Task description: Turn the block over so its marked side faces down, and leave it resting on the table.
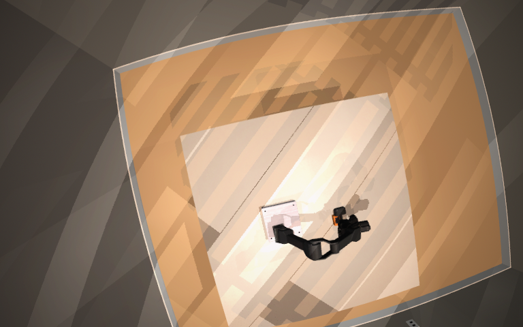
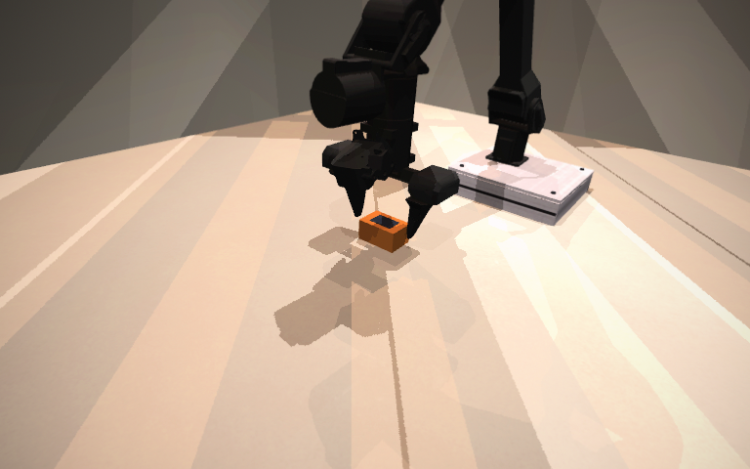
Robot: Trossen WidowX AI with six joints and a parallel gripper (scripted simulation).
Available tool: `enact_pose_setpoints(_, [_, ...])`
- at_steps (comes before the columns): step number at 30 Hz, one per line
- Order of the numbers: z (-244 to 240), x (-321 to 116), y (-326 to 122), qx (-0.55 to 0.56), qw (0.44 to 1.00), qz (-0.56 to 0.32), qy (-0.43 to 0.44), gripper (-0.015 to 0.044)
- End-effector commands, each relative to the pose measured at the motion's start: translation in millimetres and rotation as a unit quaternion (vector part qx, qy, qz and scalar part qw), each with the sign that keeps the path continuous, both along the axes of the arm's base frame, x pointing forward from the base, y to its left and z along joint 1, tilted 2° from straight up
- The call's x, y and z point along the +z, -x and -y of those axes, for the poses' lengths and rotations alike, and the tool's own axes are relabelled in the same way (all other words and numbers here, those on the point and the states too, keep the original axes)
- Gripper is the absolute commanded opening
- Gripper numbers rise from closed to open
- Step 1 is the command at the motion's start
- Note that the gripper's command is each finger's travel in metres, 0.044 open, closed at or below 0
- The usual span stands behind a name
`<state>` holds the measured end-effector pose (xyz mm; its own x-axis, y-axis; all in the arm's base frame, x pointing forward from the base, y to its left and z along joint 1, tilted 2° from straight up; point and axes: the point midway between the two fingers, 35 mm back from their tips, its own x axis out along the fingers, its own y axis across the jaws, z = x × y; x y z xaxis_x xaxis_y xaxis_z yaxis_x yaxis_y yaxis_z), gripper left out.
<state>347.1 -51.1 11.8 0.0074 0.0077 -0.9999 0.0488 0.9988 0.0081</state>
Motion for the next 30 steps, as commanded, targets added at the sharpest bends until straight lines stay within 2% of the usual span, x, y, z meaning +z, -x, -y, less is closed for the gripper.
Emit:
enact_pose_setpoints(1, [-0.9, -6.9, 1.2, -0.003, 1.0, -0.001, -0.002, 0.044])
enact_pose_setpoints(4, [-0.9, -9.3, 1.4, -0.003, 1.0, -0.001, -0.002, 0.044])
enact_pose_setpoints(9, [-0.9, -9.3, 1.4, -0.003, 1.0, -0.001, -0.002, 0.0309])
enact_pose_setpoints(30, [-0.9, -9.3, 1.4, -0.003, 1.0, -0.001, -0.002, 0.0169])
